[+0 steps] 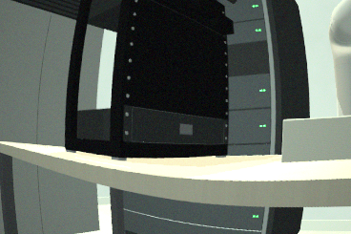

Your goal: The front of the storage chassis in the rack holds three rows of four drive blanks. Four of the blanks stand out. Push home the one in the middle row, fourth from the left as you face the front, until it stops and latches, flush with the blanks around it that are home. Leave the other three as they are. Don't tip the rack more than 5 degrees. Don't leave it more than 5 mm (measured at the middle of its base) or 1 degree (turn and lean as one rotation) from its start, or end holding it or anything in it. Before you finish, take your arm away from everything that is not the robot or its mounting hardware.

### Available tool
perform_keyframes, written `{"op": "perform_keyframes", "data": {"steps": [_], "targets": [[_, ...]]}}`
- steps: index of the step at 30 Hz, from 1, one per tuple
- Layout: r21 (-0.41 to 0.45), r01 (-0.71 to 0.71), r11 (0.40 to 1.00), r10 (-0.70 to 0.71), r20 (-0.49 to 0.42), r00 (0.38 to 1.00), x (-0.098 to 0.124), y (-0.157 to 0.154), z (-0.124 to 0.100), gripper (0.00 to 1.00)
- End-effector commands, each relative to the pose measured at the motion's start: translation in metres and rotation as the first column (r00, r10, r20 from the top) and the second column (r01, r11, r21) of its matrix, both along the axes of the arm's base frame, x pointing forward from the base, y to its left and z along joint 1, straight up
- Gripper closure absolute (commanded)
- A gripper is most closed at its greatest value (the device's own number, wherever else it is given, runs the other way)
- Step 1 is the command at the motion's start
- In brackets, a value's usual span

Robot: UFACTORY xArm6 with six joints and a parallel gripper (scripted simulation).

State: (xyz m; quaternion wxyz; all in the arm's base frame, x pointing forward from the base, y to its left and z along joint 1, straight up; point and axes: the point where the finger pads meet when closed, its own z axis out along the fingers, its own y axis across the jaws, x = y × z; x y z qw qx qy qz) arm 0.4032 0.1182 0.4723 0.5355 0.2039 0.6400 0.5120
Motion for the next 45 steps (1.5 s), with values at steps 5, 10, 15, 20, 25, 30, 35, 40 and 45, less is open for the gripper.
{"op": "perform_keyframes", "data": {"steps": [5, 10, 15, 20, 25, 30, 35, 40, 45], "targets": [[0.109, 0.191, 0.975, -0.186, -0.052, 0.981, -0.037, -0.063, -0.005, 0.0], [0.177, 0.281, 0.943, -0.266, -0.101, 0.959, -0.061, -0.091, -0.016, 0.0], [0.225, 0.335, 0.915, -0.31, -0.139, 0.94, -0.079, -0.105, -0.027, 0.0], [0.265, 0.376, 0.888, -0.339, -0.174, 0.924, -0.094, -0.115, -0.038, 0.0], [0.306, 0.412, 0.858, -0.36, -0.212, 0.908, -0.11, -0.122, -0.05, 0.0], [0.337, 0.436, 0.835, -0.371, -0.241, 0.897, -0.121, -0.126, -0.061, 0.0], [0.351, 0.446, 0.824, -0.374, -0.255, 0.892, -0.127, -0.127, -0.066, 0.0], [0.368, 0.448, 0.814, -0.367, -0.272, 0.89, -0.134, -0.124, -0.072, 0.0], [0.379, 0.448, 0.81, -0.359, -0.283, 0.889, -0.138, -0.122, -0.076, 0.0]]}}
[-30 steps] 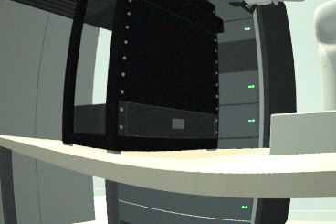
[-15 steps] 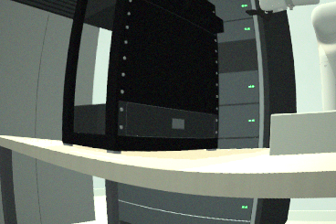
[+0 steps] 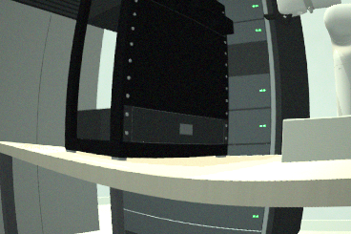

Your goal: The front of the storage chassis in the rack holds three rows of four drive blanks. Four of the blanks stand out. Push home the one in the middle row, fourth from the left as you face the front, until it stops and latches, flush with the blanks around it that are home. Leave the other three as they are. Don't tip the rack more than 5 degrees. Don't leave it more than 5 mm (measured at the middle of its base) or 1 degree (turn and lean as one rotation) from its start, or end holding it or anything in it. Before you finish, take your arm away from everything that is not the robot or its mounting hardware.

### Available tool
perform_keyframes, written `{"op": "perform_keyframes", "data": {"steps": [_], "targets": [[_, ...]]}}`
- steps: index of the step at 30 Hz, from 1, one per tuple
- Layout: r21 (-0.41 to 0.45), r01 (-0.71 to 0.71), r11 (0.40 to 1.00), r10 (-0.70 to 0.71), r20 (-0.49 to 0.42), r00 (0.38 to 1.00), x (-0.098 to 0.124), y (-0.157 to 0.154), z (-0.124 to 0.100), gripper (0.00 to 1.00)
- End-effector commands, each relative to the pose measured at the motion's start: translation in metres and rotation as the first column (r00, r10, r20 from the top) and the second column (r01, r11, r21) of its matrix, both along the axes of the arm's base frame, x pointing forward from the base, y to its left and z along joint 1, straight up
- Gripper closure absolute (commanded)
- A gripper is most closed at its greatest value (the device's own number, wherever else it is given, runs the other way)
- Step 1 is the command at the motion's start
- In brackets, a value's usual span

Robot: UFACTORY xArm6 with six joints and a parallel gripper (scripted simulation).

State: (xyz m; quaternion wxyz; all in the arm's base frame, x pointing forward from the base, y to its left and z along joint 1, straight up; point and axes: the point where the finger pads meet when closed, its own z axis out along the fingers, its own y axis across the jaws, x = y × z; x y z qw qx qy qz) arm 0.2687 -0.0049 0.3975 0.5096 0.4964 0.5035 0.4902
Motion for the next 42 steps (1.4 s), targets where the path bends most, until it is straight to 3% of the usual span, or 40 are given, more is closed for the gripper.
{"op": "perform_keyframes", "data": {"steps": [1, 31, 42], "targets": [[0.013, 0.0, 1.0, 0.0, -0.001, 1.0, -0.004, 0.002, -0.002, 0.0], [0.024, -0.003, 1.0, 0.003, -0.005, 1.0, -0.006, 0.004, -0.004, 0.0], [0.024, -0.002, 1.0, 0.002, -0.005, 1.0, 0.026, 0.017, -0.005, 0.0]]}}
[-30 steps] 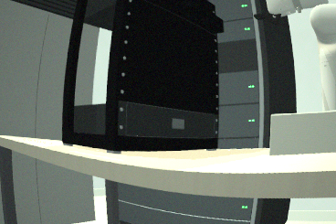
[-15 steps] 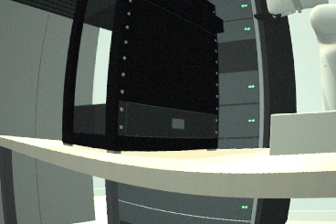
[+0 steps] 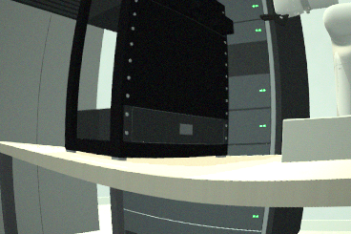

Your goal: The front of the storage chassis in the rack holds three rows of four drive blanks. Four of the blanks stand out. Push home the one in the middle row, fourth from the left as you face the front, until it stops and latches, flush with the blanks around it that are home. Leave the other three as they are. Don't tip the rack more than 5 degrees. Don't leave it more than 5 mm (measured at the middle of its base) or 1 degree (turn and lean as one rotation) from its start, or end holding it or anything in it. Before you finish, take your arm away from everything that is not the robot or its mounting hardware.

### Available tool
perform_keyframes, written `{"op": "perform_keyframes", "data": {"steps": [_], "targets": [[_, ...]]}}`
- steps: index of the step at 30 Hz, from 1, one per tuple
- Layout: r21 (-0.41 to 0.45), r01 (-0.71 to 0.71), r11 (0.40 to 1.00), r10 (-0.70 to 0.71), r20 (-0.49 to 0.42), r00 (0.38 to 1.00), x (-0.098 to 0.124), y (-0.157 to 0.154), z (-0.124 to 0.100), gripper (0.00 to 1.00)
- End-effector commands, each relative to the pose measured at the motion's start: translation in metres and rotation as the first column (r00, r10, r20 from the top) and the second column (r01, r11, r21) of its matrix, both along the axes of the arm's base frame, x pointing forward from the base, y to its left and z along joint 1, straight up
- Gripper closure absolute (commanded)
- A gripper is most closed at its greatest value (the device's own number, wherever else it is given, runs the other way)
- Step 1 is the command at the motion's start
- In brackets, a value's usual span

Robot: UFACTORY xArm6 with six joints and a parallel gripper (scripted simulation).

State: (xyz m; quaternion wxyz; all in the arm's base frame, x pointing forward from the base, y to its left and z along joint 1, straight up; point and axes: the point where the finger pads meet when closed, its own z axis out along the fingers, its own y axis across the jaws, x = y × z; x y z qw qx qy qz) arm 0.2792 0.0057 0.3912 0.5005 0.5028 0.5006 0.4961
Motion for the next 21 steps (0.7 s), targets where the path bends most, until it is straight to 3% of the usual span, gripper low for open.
{"op": "perform_keyframes", "data": {"steps": [1, 9, 21], "targets": [[-0.001, 0.003, 1.0, -0.003, 0.001, 1.0, 0.021, 0.009, 0.001, 0.0], [-0.001, 0.003, 1.0, -0.003, 0.001, 1.0, 0.057, 0.024, 0.0, 0.0], [-0.001, 0.003, 1.0, -0.003, 0.001, 1.0, 0.059, 0.025, 0.0, 0.0]]}}
